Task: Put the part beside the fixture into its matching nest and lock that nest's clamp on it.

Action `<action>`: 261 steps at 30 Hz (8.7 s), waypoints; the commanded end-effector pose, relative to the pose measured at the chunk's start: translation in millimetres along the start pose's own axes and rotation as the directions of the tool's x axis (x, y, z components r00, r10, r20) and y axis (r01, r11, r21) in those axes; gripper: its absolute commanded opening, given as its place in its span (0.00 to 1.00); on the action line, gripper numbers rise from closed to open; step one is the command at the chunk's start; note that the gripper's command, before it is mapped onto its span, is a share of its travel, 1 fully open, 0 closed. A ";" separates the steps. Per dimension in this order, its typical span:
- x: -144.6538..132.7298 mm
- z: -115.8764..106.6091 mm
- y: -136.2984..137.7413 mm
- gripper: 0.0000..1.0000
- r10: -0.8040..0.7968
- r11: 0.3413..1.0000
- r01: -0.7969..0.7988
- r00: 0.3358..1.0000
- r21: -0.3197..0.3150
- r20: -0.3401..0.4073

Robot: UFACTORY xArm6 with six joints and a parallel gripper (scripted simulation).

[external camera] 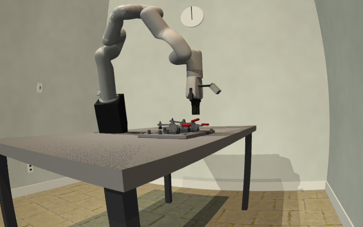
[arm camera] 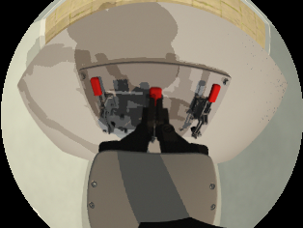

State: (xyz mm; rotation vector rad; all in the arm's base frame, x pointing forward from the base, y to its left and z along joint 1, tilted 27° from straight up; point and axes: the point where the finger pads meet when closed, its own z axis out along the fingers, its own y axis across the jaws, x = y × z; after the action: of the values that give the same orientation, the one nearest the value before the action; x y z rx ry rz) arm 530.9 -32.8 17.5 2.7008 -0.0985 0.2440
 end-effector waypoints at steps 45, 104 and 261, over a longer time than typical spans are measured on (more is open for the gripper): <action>2.3 5.3 -0.2 0.00 0.001 1.000 -0.001 1.000 0.001 -0.004; 3.3 16.8 -0.3 0.00 0.001 1.000 -0.001 1.000 0.001 -0.004; 3.3 28.9 -0.3 0.00 0.001 1.000 -0.001 1.000 0.001 -0.004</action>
State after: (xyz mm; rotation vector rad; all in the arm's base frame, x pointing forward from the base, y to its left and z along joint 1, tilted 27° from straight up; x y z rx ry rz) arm 537.4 -46.1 -10.9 2.7008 -0.0986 0.2434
